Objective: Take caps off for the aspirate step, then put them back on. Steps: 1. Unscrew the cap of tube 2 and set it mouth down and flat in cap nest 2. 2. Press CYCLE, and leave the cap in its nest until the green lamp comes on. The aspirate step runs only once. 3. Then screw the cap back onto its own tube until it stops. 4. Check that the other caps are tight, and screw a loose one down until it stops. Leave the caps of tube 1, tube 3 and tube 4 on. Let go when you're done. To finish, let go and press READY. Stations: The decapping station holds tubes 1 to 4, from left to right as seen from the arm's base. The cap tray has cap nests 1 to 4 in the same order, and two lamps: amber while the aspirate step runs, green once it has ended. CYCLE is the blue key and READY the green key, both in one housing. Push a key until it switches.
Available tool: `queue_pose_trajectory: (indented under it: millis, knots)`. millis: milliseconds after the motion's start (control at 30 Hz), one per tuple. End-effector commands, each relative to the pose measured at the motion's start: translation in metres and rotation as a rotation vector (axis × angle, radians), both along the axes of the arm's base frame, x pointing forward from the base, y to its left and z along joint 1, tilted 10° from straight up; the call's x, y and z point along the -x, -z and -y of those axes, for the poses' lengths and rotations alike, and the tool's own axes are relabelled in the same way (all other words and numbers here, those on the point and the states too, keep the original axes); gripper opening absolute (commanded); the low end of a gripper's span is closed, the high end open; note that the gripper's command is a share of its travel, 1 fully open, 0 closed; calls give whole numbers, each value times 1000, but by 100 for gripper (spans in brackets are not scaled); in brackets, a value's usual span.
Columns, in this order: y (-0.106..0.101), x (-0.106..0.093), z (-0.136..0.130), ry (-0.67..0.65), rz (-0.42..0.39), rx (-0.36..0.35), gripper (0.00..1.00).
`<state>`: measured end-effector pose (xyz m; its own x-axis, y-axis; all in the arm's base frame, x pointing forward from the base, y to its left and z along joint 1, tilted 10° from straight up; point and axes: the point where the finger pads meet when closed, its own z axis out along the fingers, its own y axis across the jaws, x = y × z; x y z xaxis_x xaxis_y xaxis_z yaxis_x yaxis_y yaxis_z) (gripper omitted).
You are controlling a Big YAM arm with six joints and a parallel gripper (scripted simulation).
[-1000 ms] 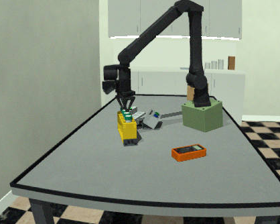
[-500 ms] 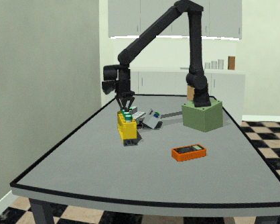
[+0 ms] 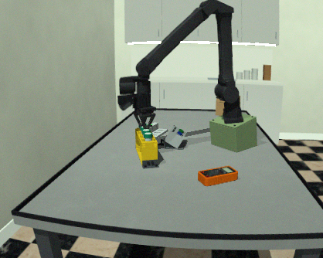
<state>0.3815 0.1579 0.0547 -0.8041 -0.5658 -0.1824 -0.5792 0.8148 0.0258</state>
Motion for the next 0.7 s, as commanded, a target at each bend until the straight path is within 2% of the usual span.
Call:
queue_pose_trajectory:
  millis: [0,33,67,533,567,667]
  knots:
    - [7,1,-2,1,-11,5,49]
    - [7,1,-3,1,-11,5,49]
    - [-7,-9,-4,1,21,-7,0]
    - [-7,-9,-4,1,21,-7,0]
    - [7,1,-2,25,-16,3,0]
    - [7,1,-2,86,-23,-6,0]
